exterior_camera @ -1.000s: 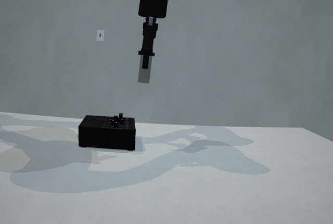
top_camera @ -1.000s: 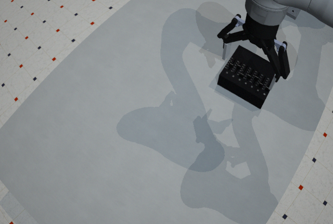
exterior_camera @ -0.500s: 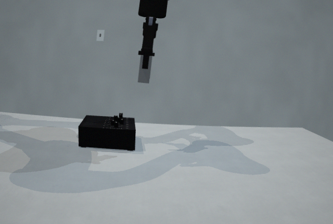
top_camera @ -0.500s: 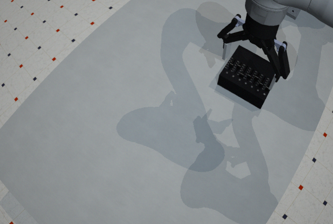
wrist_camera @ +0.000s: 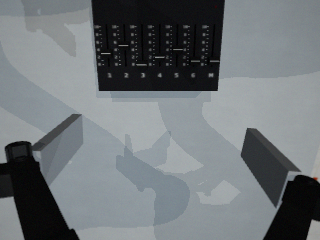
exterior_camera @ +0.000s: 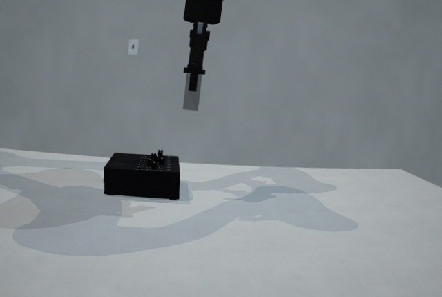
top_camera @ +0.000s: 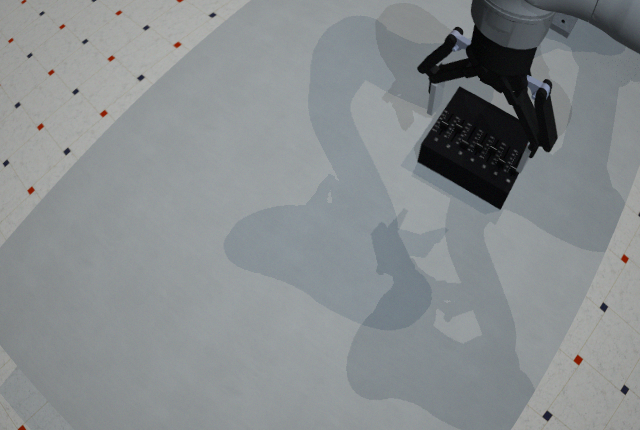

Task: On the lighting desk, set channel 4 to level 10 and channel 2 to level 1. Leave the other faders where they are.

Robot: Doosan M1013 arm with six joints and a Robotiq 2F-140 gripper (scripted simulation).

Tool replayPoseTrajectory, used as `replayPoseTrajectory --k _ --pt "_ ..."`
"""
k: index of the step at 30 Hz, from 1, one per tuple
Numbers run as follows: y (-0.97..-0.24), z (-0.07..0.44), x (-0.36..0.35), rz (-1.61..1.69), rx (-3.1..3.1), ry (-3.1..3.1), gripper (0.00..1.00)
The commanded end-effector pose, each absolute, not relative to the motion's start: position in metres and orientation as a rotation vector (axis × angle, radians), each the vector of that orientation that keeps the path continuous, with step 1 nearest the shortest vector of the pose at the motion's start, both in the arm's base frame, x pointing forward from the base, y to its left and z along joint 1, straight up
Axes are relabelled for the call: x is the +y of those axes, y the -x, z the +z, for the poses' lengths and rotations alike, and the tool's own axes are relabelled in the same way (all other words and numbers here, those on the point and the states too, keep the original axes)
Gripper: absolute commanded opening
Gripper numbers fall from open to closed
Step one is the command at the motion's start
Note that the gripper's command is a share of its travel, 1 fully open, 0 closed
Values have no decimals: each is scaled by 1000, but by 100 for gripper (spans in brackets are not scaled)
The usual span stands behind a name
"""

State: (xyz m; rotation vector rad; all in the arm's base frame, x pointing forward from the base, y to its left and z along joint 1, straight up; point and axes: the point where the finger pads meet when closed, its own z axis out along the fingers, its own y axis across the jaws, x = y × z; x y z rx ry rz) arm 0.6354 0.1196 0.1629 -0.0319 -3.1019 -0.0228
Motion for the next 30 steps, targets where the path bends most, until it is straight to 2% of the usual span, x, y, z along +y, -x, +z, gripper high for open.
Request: replayPoseTrajectory --k 1,6,17,19,20,30 --pt "-635 163 120 -23 -3102 31 100" --pt "-631 164 119 -24 -3104 -75 100" --pt "-578 175 114 -3 -2961 -984 100" --pt "-578 175 114 -3 -2961 -984 100" --pt "-572 176 113 5 -2885 -1196 100" --pt "-544 178 110 34 -2531 -1836 100"
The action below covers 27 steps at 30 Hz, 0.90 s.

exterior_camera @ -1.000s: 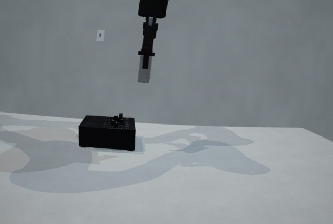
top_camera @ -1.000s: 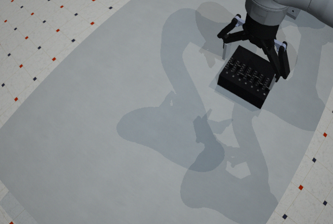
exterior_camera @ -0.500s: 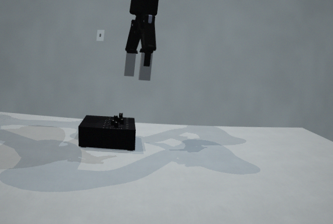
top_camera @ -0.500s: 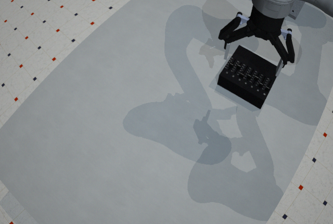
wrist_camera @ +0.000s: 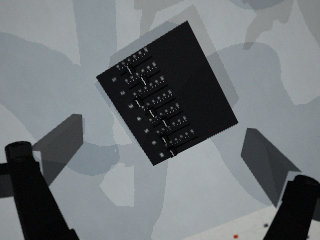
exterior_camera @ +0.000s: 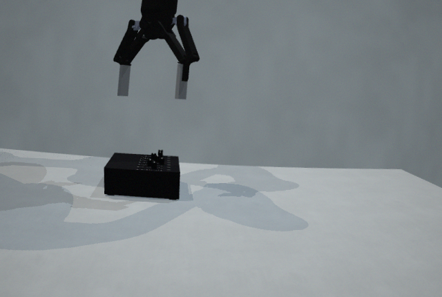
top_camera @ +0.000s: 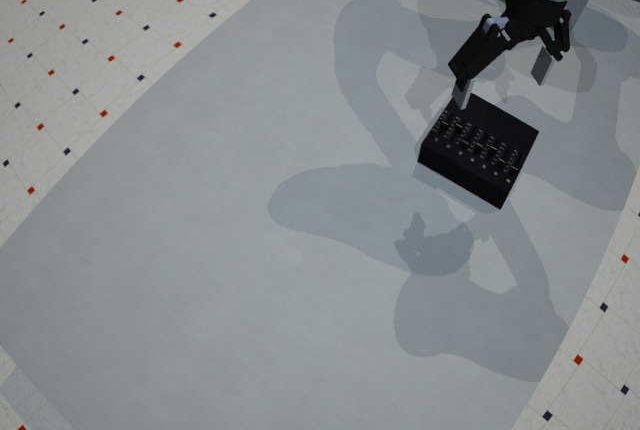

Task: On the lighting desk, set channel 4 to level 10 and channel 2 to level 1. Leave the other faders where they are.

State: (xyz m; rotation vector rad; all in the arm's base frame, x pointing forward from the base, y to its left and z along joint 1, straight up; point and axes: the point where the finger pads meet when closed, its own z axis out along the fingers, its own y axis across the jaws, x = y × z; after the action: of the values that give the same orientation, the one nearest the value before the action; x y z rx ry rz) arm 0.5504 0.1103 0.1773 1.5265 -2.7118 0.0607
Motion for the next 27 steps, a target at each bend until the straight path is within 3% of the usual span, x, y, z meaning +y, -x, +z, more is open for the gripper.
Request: replayPoseTrajectory --k 1,7,17,27 --pt "-544 178 110 34 -2487 -1898 100" --pt "-544 178 110 6 -2210 -2237 100" --pt "-544 176 108 6 -2145 -2299 100" --pt "-542 154 93 10 -1534 -2741 100"
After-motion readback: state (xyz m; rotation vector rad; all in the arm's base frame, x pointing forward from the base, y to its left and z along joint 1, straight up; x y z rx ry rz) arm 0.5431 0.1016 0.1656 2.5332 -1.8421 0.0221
